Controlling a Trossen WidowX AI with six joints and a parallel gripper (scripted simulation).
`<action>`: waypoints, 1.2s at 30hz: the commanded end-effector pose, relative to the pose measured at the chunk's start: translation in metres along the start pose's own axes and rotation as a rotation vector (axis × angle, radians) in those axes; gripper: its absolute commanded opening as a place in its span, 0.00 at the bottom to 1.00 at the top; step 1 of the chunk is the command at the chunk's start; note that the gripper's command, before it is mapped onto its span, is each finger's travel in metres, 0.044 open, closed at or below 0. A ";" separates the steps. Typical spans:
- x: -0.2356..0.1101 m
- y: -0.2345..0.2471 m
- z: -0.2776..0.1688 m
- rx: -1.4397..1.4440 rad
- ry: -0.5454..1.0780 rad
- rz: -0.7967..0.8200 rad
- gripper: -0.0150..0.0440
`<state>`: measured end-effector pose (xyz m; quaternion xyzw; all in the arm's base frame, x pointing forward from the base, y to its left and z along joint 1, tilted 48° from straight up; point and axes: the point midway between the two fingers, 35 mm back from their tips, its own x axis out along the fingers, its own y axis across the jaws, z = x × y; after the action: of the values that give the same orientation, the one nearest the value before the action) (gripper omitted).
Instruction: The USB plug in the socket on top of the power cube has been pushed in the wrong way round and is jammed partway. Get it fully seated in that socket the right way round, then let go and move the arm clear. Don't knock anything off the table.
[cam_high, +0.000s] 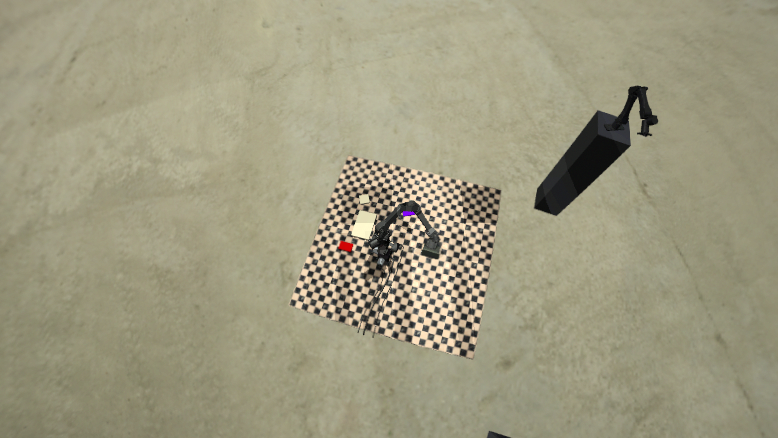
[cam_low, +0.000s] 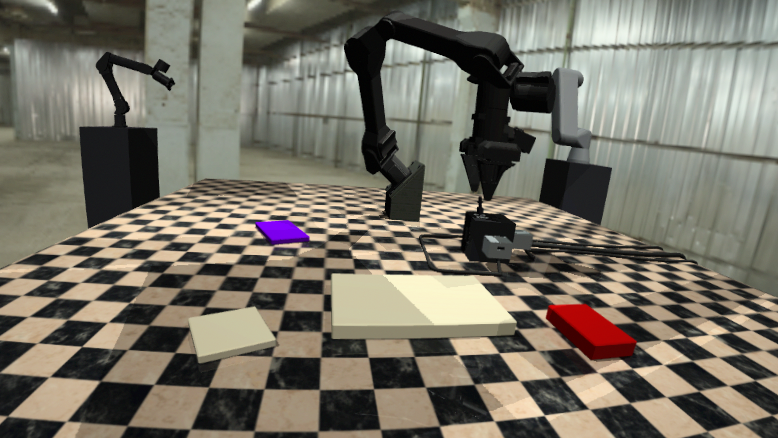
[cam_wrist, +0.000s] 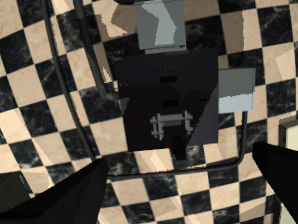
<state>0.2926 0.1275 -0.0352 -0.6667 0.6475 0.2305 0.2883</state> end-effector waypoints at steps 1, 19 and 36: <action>0.005 0.000 -0.001 -0.003 0.003 -0.004 1.00; 0.007 0.000 0.000 0.001 0.000 0.000 0.56; 0.007 0.000 0.000 0.001 0.000 0.000 0.25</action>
<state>0.2929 0.1217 -0.0400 -0.6666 0.6476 0.2304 0.2883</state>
